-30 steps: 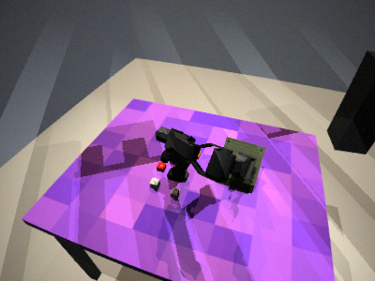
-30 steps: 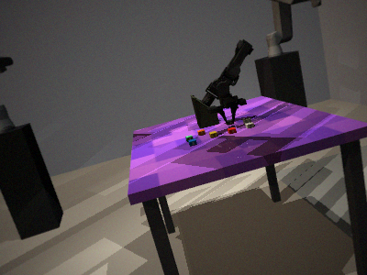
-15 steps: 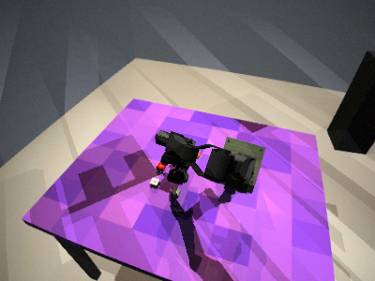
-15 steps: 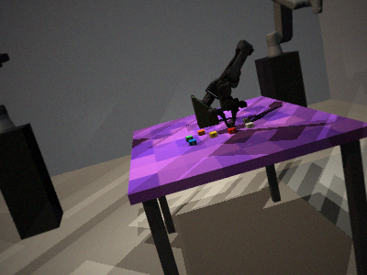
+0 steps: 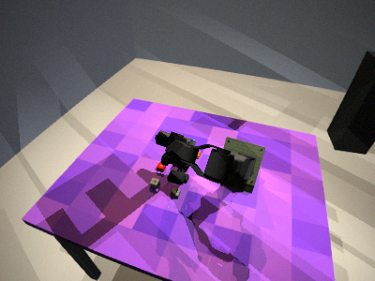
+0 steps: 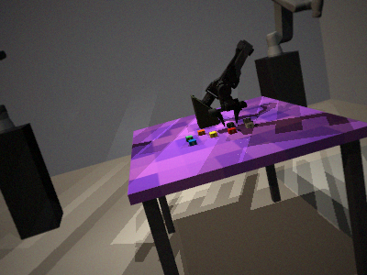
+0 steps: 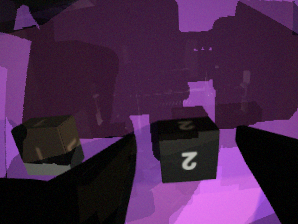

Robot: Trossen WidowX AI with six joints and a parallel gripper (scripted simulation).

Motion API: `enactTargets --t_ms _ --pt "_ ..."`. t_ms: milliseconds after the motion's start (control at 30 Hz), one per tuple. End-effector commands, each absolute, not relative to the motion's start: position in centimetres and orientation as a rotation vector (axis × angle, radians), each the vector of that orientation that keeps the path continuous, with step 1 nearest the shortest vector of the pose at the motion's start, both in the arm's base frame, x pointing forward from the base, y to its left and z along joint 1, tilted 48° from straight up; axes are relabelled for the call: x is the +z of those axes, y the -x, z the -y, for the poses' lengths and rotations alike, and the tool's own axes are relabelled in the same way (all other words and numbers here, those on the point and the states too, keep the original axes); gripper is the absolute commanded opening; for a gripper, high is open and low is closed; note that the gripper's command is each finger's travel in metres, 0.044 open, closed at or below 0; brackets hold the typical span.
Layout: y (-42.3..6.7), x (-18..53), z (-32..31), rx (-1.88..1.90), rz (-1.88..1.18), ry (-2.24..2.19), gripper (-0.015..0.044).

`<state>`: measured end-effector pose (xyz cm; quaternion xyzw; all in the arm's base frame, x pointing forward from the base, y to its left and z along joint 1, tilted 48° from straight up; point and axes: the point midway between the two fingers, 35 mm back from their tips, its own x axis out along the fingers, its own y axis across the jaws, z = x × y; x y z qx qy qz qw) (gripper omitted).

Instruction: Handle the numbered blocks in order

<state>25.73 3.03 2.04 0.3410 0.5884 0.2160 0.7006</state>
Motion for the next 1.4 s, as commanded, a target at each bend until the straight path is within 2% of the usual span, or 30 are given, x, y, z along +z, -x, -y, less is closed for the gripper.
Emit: enactTargets --t_ms 0,33,367,567,733,1067,1367 --pt "-25.7 2.0 -3.1 0.482 -1.311 -0.764 0.0383" --pt "-25.7 2.0 -3.1 0.482 -1.311 -0.764 0.04" --pt "-25.0 4.5 -0.5 0.481 -1.312 -0.763 0.04" --pt "-23.6 9.1 4.6 0.475 -1.315 -0.759 0.0242" --pt "-23.3 9.9 5.2 0.478 -1.315 -0.761 0.012" --pt "-23.9 9.9 5.6 0.478 -1.314 -0.761 0.012" --pt "-32.9 9.6 8.8 0.478 -1.309 -0.757 0.012"
